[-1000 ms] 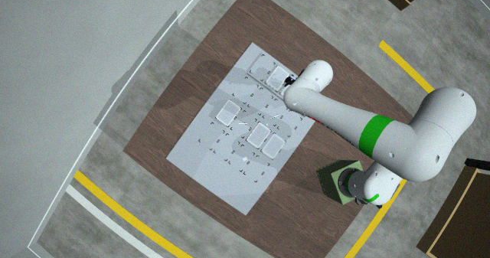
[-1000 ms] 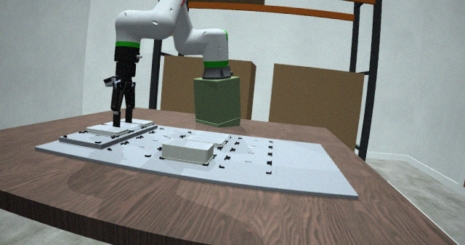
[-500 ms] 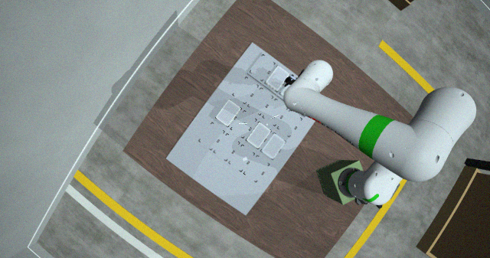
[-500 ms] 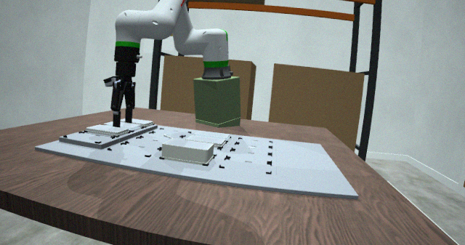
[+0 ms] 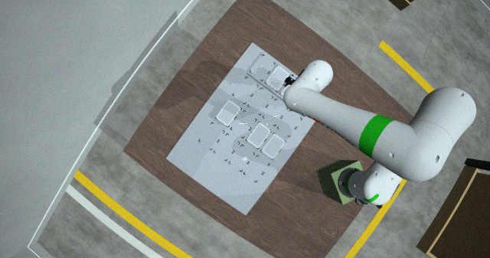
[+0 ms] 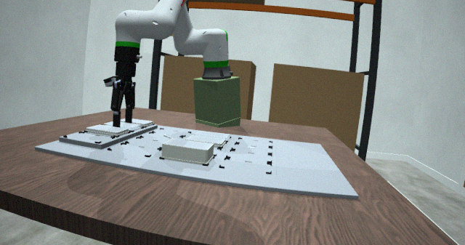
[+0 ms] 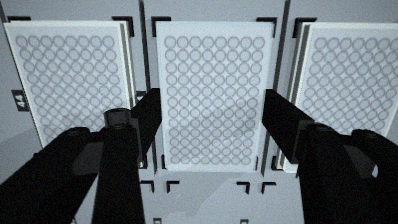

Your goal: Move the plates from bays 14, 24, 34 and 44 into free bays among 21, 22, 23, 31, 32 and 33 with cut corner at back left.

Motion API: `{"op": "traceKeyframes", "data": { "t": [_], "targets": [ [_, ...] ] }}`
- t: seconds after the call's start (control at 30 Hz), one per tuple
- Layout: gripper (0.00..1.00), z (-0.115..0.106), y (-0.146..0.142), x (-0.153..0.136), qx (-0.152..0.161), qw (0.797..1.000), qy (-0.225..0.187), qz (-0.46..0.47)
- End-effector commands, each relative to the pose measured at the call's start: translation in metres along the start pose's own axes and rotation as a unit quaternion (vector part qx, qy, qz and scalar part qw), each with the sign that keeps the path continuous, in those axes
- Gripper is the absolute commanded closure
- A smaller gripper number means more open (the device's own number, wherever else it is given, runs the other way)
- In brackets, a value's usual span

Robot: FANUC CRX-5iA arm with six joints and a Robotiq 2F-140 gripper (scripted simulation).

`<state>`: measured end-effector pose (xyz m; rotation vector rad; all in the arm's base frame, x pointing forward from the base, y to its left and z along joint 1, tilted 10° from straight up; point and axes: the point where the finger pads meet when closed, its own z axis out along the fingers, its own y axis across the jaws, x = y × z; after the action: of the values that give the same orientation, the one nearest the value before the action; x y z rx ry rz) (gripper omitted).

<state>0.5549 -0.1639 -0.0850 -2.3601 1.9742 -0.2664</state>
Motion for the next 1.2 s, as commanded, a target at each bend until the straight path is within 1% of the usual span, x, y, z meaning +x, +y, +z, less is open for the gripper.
{"op": "traceKeyframes", "data": {
  "t": [0.0, 0.03, 0.07, 0.67, 1.17],
  "targets": [
    [0.42, -0.0007, -0.0007, 0.0003, 0.001, 1.0, 0.0, 0.0],
    [0.43, -0.0007, -0.0007, 0.0003, 0.001, 1.0, 0.0, 0.0],
    [0.9, -0.0007, -0.0007, 0.0003, 0.001, 1.0, 0.0, 0.0],
    [0.9, -0.0007, -0.0007, 0.0003, 0.001, 1.0, 0.0, 0.0],
    [0.9, -0.005, -0.0007, 0.0002, 0.001, 1.0, 0.0, 0.0]
  ]
}}
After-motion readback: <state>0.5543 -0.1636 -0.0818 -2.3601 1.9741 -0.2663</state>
